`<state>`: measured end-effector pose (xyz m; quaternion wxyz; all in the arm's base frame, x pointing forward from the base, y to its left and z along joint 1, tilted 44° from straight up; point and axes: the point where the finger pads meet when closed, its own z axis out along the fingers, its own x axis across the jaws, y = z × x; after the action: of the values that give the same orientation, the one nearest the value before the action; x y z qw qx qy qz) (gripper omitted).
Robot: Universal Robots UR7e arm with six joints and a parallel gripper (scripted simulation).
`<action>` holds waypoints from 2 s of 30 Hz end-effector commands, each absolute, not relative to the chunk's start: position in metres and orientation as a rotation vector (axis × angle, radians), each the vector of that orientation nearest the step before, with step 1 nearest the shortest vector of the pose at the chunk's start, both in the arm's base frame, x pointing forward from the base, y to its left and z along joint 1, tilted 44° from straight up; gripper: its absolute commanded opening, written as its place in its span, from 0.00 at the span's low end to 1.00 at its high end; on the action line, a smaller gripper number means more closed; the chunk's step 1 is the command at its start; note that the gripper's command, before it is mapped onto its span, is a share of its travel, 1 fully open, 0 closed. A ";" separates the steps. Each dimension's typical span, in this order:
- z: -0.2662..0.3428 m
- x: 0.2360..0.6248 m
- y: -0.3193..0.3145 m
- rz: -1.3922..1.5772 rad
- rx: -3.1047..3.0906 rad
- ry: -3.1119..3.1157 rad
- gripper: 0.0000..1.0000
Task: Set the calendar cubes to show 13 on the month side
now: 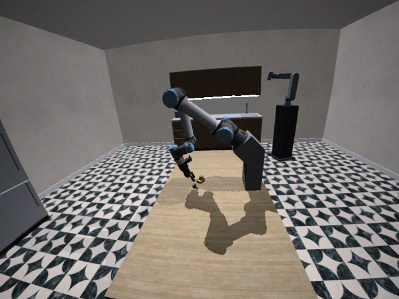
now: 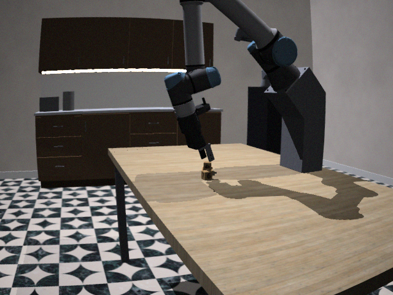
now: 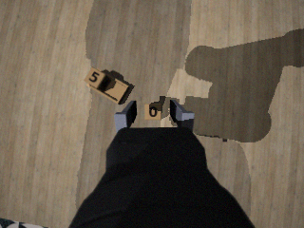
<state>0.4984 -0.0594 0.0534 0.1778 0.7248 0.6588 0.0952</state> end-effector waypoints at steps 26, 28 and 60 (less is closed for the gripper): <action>0.055 0.496 -0.059 0.377 1.961 1.798 1.00; 0.054 0.497 -0.059 0.388 1.954 1.791 1.00; 0.055 0.493 -0.058 0.563 1.794 1.669 1.00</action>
<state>0.4939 -0.0588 0.0532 0.3015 0.6822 0.6330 0.2076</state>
